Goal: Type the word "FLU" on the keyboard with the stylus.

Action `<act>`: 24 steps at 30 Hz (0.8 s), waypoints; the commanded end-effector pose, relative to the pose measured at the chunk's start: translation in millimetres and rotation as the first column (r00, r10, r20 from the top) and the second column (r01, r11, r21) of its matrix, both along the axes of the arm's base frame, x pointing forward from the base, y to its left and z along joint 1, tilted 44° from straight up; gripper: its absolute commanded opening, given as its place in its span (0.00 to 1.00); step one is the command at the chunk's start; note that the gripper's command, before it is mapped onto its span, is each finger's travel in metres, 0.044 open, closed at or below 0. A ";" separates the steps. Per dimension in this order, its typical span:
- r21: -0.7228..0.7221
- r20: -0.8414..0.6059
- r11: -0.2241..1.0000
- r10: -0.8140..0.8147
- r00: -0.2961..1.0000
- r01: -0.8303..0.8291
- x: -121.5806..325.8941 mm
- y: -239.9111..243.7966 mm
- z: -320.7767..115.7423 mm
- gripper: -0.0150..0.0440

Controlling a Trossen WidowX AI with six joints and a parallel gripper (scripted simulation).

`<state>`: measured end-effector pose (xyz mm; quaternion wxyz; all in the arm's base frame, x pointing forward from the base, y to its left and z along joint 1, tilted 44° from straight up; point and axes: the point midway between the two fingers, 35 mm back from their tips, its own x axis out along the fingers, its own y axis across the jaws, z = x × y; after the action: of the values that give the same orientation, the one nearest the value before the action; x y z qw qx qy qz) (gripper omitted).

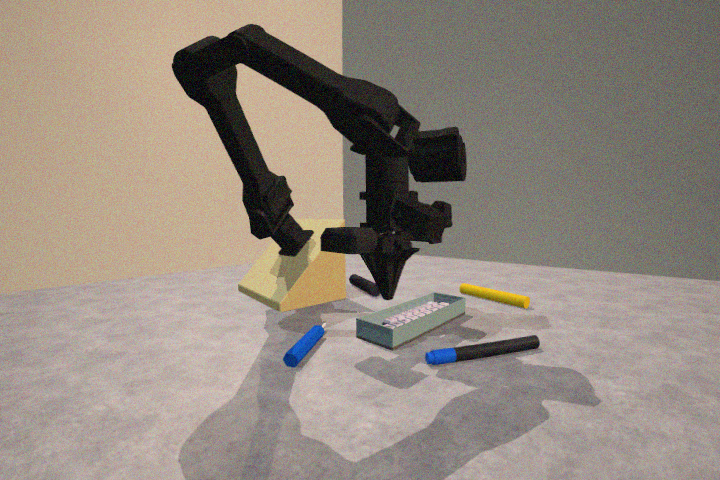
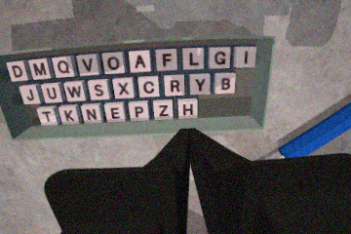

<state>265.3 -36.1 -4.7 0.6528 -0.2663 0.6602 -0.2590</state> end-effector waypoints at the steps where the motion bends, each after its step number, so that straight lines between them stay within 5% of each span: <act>1: 0.002 -0.002 1.000 -0.004 1.000 0.004 -3.6 0.6 -1.9 0.25; 10: 0.006 -0.001 1.000 -0.004 1.000 0.004 -4.1 49.7 -47.6 0.25; 24: 0.006 -0.001 1.000 -0.004 1.000 0.004 -4.4 51.2 -49.2 0.25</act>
<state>259.7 13.5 -52.6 0.6509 -0.2668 0.6626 -0.2571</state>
